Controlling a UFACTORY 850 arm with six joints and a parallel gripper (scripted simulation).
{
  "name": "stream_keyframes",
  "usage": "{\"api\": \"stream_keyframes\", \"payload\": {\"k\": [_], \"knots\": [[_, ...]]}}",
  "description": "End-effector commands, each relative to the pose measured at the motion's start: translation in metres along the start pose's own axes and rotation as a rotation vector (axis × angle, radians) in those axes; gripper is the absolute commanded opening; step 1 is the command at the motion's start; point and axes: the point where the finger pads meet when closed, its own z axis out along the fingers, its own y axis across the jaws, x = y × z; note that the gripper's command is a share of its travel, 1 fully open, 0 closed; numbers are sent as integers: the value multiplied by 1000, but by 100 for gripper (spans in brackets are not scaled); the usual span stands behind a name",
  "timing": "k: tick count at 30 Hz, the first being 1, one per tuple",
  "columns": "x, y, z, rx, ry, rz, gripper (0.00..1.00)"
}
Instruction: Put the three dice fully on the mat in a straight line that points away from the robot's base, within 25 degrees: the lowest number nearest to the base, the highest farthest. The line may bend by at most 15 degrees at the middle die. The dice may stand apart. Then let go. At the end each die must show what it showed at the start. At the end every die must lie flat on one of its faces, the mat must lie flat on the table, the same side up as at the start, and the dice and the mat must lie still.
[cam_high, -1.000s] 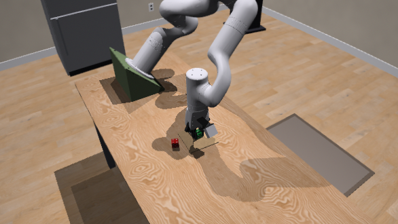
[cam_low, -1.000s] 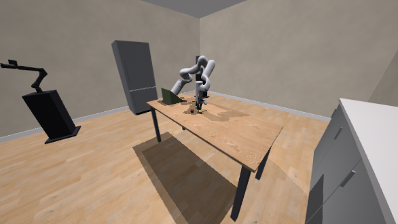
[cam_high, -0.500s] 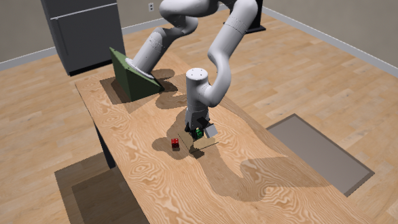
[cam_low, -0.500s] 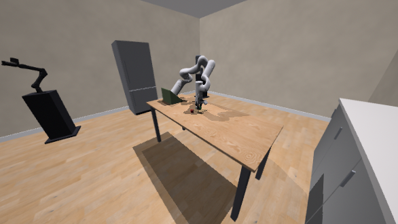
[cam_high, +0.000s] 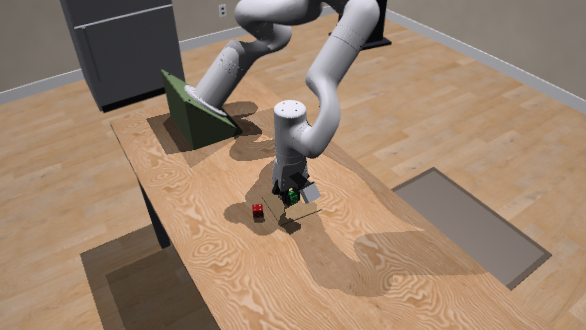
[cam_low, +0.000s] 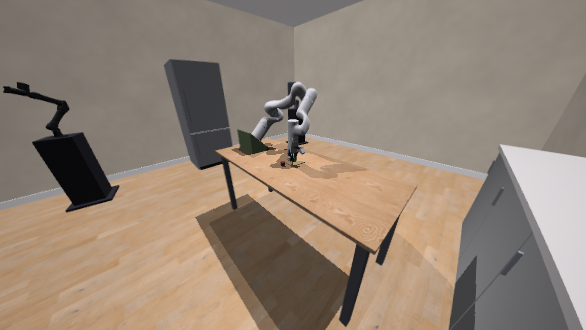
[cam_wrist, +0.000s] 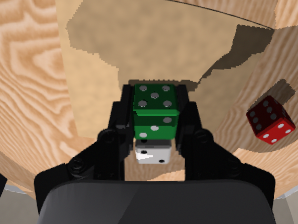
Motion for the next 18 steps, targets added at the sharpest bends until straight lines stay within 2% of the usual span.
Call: {"api": "stream_keyframes", "payload": {"k": [1,18], "knots": [[1,0,0,0,2,0,27],[1,0,3,0,2,0,27]]}}
